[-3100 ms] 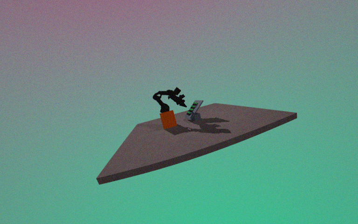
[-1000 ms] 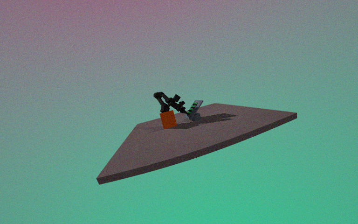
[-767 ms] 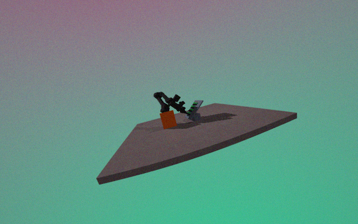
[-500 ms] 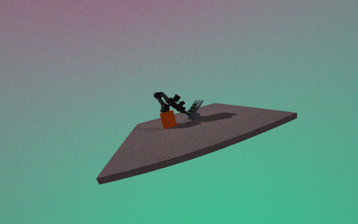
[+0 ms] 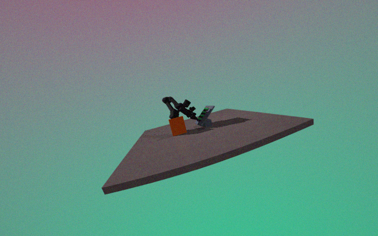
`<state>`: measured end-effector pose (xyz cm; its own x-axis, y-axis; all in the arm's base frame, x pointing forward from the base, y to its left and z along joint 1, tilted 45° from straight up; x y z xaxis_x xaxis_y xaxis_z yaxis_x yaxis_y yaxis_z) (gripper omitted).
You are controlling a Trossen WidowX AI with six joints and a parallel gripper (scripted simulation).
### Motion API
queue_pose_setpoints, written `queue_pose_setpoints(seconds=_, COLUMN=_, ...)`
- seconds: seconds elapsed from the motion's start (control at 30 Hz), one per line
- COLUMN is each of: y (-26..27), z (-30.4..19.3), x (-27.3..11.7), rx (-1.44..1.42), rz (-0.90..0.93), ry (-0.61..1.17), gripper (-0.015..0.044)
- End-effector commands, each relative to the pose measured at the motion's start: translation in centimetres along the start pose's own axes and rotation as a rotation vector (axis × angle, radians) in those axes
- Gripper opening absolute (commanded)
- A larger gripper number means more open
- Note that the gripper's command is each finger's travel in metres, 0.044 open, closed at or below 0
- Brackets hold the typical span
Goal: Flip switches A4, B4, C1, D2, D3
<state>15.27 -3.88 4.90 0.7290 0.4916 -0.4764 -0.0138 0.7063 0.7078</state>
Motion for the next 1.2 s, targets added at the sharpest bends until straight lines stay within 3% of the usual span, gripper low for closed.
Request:
queue_pose_setpoints(seconds=0.0, y=0.0, z=-0.1, x=0.1, rx=0.006, rz=-0.004, ry=0.001, gripper=0.0)
queue_pose_setpoints(seconds=0.7, y=-0.1, z=0.0, x=0.2, rx=0.0, rz=-0.002, ry=0.002, gripper=0.0)
queue_pose_setpoints(seconds=1.17, y=-0.1, z=0.3, x=-6.2, rx=0.006, rz=-0.009, ry=0.031, gripper=0.0)
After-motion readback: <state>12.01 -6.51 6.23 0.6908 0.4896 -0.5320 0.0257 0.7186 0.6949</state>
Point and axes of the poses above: the point midway between the two fingers, 35 mm back from their tips, its own x axis out along the fingers, its own y axis across the jaws, z = x × y, the point moved 7 cm from there along -x, back along the fingers, and after that the axes turned 1 degree about x, right-handed, at the moved point
